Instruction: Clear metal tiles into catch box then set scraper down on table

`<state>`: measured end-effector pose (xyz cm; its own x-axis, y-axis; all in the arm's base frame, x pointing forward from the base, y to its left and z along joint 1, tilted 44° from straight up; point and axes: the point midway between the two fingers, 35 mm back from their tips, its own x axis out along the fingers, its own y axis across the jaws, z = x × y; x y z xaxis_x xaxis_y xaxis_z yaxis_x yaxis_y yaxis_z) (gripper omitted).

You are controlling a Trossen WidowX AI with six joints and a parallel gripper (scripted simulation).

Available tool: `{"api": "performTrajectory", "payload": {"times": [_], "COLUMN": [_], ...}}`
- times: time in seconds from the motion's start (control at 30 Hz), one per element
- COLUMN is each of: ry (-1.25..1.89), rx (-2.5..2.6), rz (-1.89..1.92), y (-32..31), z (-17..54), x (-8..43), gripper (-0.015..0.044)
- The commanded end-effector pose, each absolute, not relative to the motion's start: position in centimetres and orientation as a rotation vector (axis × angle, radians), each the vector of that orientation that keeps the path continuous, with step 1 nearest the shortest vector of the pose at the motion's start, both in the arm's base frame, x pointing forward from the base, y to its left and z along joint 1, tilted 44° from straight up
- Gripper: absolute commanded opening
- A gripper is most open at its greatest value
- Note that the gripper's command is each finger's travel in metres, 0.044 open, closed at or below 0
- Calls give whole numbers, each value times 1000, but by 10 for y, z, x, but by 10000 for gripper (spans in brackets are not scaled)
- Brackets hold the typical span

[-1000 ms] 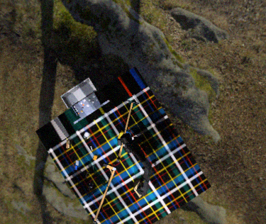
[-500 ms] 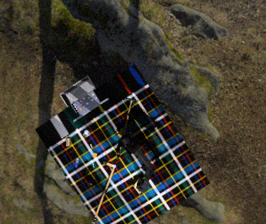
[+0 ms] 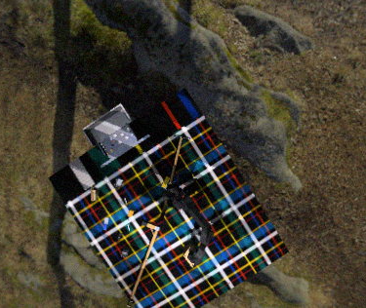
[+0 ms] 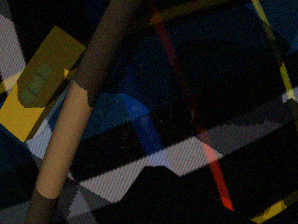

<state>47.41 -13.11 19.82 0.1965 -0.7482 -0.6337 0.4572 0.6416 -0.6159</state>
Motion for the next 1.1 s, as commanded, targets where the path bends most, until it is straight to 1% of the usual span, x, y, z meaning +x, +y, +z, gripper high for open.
{"api": "performTrajectory", "payload": {"times": [0.0, 1.07], "ry": [1092, 1088], "rx": [-323, -328], "rz": [-863, -866], "y": [-139, -185], "z": [189, 142], "x": [473, 469], "gripper": [0, 0]}}
